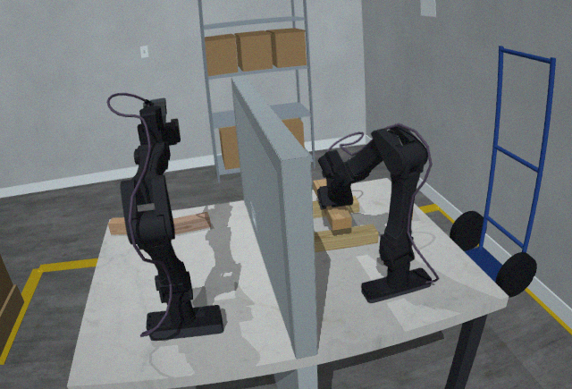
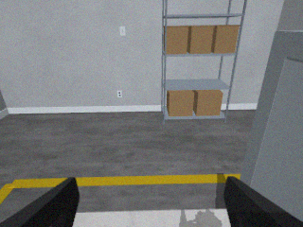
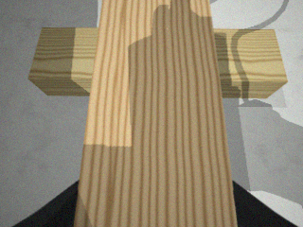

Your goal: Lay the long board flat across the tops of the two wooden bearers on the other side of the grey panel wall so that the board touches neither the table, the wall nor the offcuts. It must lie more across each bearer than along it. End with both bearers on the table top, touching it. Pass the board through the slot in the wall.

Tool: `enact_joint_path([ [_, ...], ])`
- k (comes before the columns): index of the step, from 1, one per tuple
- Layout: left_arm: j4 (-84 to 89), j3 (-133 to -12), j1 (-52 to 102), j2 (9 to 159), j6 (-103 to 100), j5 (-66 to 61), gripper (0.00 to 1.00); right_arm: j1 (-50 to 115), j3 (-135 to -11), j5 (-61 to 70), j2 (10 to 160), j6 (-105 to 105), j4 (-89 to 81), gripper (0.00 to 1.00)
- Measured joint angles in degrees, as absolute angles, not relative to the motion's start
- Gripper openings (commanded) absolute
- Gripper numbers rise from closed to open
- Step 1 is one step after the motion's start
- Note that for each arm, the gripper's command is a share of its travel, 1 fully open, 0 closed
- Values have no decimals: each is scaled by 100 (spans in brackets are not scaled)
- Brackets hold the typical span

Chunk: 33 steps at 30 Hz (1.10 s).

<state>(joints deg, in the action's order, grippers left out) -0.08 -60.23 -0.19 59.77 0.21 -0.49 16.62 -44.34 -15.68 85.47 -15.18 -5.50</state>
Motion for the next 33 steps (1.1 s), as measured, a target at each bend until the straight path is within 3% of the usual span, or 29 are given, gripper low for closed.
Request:
enact_joint_path([
  [33, -8, -6023, -19, 5977, 21, -49, 78, 1573, -4434, -1463, 8589, -1490, -427, 0],
])
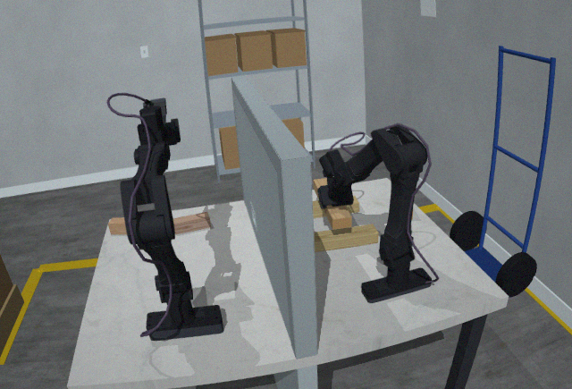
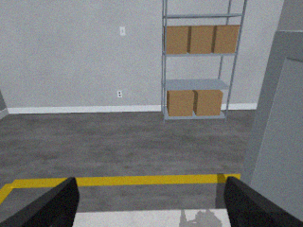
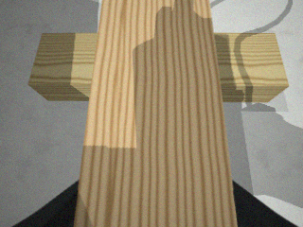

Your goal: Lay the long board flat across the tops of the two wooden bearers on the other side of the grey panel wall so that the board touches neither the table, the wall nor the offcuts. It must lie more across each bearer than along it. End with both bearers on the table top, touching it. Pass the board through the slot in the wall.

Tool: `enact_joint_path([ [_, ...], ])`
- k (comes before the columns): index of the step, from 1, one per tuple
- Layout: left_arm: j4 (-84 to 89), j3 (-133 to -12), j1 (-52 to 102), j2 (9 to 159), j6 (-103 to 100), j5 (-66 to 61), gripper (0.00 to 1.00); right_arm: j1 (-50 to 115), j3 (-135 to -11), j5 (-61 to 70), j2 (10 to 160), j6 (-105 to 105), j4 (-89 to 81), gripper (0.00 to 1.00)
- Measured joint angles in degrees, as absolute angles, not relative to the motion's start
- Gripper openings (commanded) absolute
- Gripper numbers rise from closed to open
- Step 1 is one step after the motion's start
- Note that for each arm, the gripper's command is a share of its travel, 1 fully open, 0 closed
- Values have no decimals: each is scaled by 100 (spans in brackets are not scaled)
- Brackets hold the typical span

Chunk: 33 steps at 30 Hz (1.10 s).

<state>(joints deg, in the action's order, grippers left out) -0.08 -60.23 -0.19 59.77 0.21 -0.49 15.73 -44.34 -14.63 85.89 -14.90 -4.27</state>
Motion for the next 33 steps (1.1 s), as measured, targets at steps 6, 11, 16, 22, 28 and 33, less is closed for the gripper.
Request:
enact_joint_path([
  [6, -8, -6023, -19, 5977, 21, -49, 78, 1573, -4434, -1461, 8589, -1494, -427, 0],
  [11, -8, -6023, -19, 5977, 21, -49, 78, 1573, -4434, -1457, 8589, -1496, -427, 0],
  [16, -8, -6023, -19, 5977, 21, -49, 78, 1573, -4434, -1457, 8589, -1498, -427, 0],
  [22, -8, -6023, -19, 5977, 21, -49, 78, 1573, -4434, -1455, 8589, -1498, -427, 0],
  [28, -8, -6023, -19, 5977, 21, -49, 78, 1573, -4431, -1455, 8591, -1500, -464, 0],
  [33, -8, -6023, -19, 5977, 21, -49, 78, 1573, -4431, -1452, 8589, -1500, -493, 0],
])
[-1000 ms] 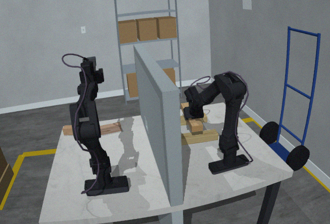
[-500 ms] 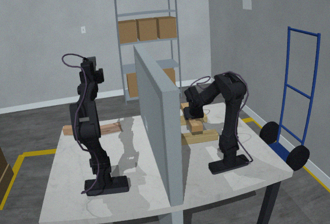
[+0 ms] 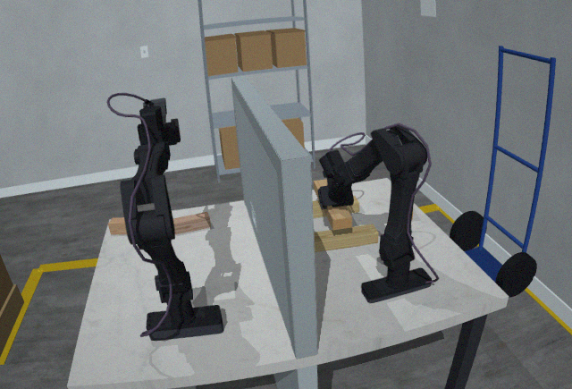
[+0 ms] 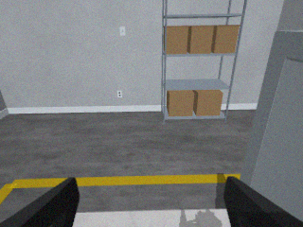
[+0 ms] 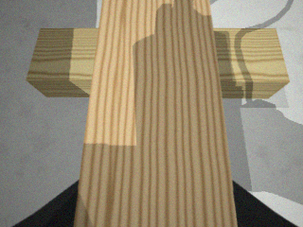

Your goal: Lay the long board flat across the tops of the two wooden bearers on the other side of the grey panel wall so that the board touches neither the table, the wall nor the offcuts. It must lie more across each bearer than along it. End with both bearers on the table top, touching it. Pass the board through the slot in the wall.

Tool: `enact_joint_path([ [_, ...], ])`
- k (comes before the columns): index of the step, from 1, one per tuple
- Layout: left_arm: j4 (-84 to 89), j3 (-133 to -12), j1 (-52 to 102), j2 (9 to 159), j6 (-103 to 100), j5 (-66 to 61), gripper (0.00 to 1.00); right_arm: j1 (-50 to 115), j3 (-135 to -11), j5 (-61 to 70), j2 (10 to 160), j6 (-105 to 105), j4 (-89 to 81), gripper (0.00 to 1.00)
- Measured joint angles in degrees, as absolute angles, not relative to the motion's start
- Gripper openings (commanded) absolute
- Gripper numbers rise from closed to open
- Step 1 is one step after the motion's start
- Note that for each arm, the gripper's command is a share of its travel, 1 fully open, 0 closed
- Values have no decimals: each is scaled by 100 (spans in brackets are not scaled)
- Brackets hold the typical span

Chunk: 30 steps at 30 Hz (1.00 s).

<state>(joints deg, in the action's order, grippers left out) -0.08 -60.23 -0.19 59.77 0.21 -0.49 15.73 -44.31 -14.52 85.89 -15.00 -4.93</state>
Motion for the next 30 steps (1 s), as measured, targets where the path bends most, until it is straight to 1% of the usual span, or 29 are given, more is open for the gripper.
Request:
enact_joint_path([
  [29, -8, -6023, -19, 5977, 21, -49, 78, 1573, -4185, -1452, 9004, -1518, -137, 0],
  [30, -8, -6023, -19, 5977, 21, -49, 78, 1575, -4160, -1452, 9045, -1518, -69, 78],
])
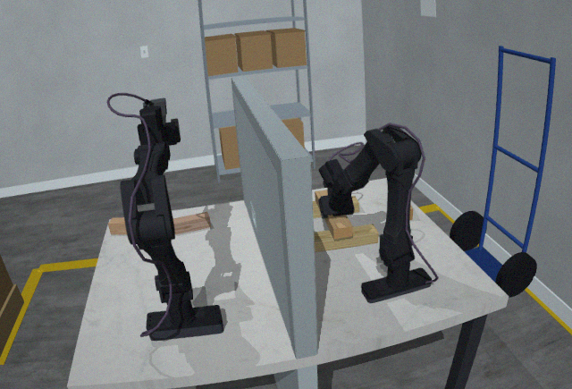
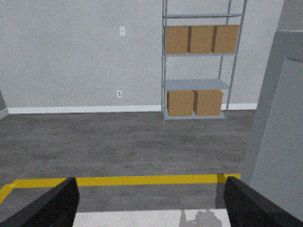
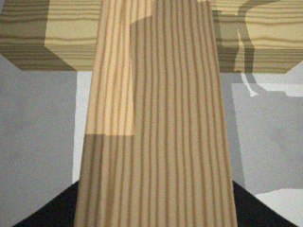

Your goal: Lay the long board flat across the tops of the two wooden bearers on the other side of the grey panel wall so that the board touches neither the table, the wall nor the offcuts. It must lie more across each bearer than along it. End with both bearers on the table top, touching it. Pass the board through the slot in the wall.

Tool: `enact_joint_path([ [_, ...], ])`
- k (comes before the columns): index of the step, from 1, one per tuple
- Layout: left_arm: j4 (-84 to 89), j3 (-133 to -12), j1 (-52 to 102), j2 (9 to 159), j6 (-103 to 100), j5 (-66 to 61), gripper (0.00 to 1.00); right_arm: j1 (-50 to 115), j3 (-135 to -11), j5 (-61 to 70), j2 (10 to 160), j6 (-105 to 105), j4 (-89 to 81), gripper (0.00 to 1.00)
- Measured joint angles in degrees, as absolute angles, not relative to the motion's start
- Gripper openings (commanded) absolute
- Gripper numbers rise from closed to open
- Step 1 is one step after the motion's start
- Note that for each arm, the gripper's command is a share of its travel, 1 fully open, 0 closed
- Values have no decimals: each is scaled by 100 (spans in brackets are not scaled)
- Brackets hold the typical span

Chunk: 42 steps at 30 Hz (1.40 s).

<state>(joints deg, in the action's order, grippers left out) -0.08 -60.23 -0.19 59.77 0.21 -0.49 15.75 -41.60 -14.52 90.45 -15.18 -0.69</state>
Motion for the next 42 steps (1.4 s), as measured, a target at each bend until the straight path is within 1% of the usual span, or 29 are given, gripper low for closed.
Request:
enact_joint_path([
  [30, -8, -6023, -19, 5977, 21, -49, 78, 1575, -4272, -1452, 8849, -1518, -246, 78],
  [38, -8, -6023, -19, 5977, 21, -49, 78, 1575, -4696, -1452, 8527, -1518, -1057, 78],
  [42, -8, -6023, -19, 5977, 21, -49, 78, 1575, -4930, -1452, 8403, -1518, -1160, 78],
])
